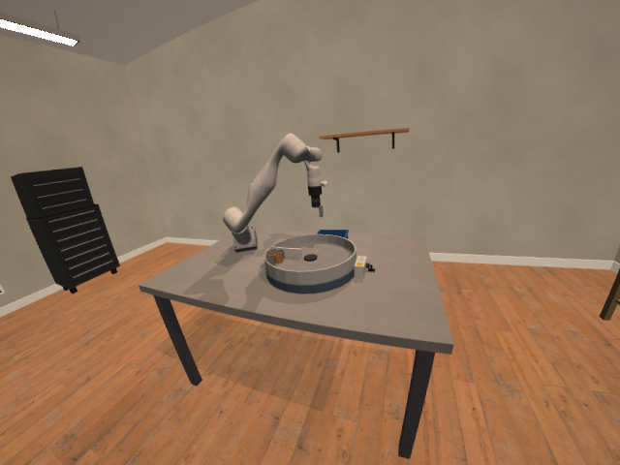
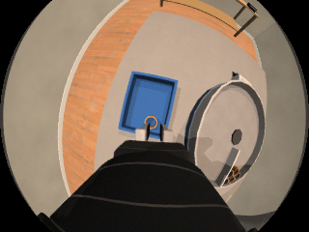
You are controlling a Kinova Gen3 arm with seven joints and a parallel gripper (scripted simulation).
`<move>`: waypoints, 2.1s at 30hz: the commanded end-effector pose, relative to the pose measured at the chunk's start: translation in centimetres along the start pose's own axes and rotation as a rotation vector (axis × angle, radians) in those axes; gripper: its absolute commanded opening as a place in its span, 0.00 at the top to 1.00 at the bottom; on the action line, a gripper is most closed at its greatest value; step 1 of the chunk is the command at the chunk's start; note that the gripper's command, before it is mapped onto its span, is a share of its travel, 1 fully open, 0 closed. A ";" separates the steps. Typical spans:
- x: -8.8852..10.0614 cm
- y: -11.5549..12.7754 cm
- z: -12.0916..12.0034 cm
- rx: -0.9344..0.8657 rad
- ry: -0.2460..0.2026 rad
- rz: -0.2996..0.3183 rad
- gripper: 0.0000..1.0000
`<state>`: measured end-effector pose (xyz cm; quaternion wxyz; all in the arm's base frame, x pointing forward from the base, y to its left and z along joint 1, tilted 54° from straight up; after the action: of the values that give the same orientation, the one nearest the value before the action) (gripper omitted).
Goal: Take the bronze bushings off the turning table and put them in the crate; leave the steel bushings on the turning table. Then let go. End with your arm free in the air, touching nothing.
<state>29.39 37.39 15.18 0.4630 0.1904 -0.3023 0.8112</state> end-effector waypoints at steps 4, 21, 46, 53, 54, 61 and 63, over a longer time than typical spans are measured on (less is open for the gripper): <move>0.1 0.0 0.0 0.000 -0.002 0.001 0.53; 0.1 0.0 0.0 0.000 -0.002 0.001 0.53; -0.3 2.3 5.3 0.019 -0.002 0.001 0.55; -0.7 4.6 10.6 0.039 -0.001 0.001 0.55; -0.7 4.6 10.6 0.039 -0.001 0.001 0.55; -0.7 4.6 10.6 0.039 -0.001 0.001 0.55; -0.7 4.6 10.6 0.039 -0.001 0.001 0.55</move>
<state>26.14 28.05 21.10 0.4595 0.1989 -0.2857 0.8171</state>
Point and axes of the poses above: the point where the finger pads meet when closed, its own x axis back along the fingers, its own z axis across the jaws, y = z × x, the point moved 9 cm from there along x, back along the fingers, and after that the axes turned 5 degrees about -x, right-handed, at the moved point
